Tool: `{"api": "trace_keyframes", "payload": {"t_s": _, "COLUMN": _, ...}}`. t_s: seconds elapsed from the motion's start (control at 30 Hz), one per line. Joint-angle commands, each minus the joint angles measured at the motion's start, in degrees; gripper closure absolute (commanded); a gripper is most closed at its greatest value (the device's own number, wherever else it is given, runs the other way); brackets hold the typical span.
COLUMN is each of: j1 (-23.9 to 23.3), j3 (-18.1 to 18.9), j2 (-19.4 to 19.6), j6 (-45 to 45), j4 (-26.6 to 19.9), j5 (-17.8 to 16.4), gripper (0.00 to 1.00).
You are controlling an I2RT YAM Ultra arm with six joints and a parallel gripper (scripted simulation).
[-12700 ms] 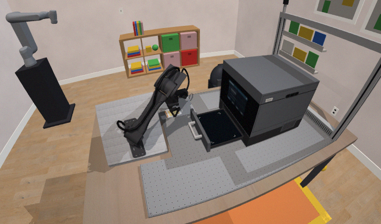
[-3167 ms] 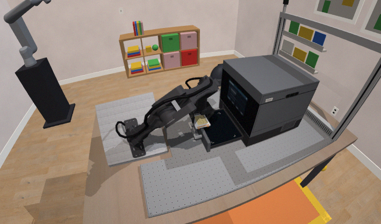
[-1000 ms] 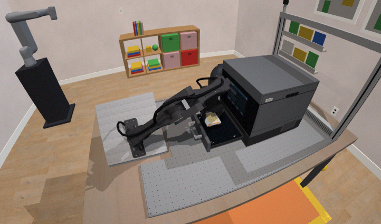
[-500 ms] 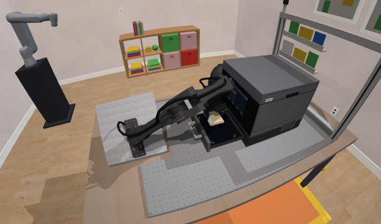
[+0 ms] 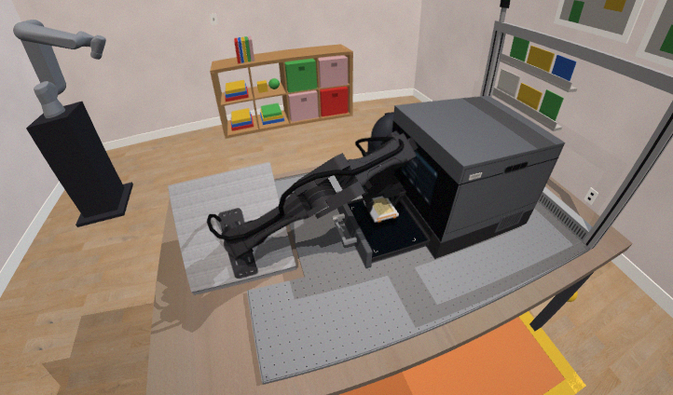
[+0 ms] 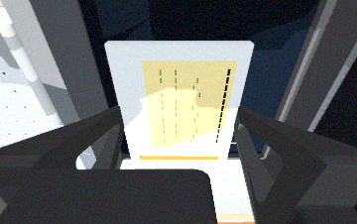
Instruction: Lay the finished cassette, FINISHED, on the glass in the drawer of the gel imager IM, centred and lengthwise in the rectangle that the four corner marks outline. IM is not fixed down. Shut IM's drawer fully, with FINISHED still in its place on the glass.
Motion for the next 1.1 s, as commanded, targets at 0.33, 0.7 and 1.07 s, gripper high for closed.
{"api": "trace_keyframes", "payload": {"t_s": 0.33, "j1": -0.98, "j3": -3.58, "j2": -0.54, "j6": -2.2, "j4": 4.01, "j5": 0.29, "gripper": 1.0}}
{"api": "trace_keyframes", "payload": {"t_s": 0.7, "j1": -1.71, "j3": -5.46, "j2": -1.65, "j6": -3.53, "j4": 7.09, "j5": 0.45, "gripper": 1.0}}
{"api": "trace_keyframes", "payload": {"t_s": 1.07, "j1": -3.2, "j3": -8.6, "j2": -1.72, "j6": -5.13, "j4": 10.68, "j5": 0.73, "gripper": 1.0}}
